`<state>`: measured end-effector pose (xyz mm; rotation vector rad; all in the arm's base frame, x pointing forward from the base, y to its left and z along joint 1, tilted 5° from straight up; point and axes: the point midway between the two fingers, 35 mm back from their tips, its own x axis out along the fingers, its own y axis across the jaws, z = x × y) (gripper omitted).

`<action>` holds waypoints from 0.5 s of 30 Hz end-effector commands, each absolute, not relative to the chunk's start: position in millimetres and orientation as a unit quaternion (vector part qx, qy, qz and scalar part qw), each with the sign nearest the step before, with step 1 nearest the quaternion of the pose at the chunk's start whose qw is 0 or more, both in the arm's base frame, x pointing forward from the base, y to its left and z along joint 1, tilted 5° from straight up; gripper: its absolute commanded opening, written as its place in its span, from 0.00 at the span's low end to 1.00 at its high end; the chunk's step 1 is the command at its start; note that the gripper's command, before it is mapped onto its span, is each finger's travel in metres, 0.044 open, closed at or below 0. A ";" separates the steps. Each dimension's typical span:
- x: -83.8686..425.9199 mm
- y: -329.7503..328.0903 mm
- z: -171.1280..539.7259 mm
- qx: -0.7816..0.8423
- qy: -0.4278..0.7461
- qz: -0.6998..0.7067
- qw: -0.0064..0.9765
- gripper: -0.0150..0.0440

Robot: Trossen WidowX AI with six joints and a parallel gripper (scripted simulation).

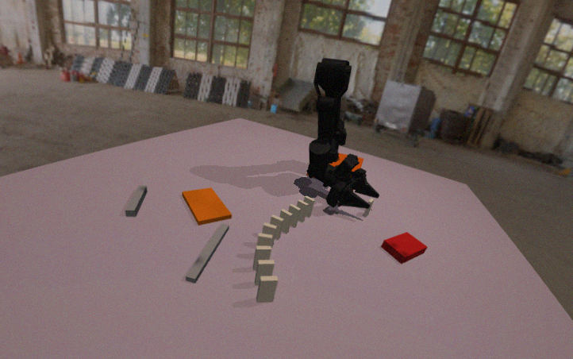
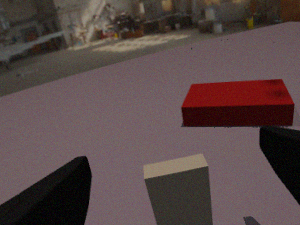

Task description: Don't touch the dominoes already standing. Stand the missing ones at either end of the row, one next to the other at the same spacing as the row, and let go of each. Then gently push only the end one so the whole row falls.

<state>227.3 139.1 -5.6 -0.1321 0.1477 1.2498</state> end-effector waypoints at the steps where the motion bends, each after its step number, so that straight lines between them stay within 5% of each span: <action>1: 227.9 138.7 -6.1 -0.063 0.070 0.582 0.808 1.00; 15: 226.1 143.1 44.2 -0.062 0.068 0.584 0.807 1.00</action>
